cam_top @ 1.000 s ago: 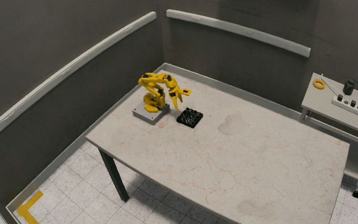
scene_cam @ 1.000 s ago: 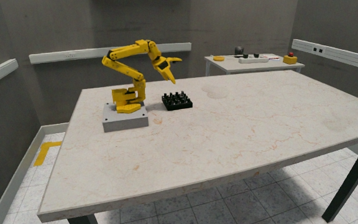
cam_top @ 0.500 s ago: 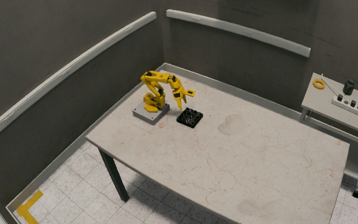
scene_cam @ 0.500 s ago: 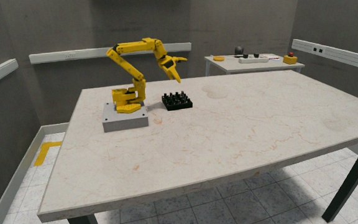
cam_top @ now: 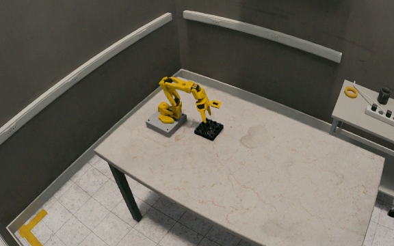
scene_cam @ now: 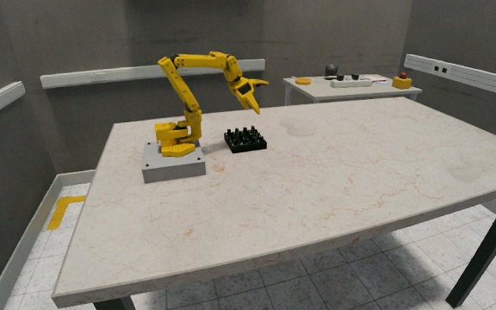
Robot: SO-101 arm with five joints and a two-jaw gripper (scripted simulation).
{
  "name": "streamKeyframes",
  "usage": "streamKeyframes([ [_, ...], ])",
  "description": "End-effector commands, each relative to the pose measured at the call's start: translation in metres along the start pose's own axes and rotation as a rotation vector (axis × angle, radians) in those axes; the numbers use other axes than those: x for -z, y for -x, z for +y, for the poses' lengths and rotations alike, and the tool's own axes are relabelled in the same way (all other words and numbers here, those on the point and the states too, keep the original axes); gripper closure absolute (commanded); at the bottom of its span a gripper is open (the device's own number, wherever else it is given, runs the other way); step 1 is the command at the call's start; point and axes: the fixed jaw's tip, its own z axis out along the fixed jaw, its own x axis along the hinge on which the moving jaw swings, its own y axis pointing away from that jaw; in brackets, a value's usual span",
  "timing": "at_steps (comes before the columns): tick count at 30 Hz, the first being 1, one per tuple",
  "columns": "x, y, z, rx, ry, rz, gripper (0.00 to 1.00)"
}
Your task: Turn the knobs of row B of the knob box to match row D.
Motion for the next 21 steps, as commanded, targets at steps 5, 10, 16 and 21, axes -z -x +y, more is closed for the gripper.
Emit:
streamKeyframes([
  [5,0.0002,0.0041,0.0022,-0.002,0.005,-0.016,0.60],
  [10,0.0002,0.0042,0.0028,-0.002,0.006,-0.016,0.60],
  [16,0.0002,0.0042,0.0034,-0.002,0.007,-0.016,0.60],
  [21,0.0002,0.0042,0.0042,-0.003,0.009,-0.016,0.60],
])
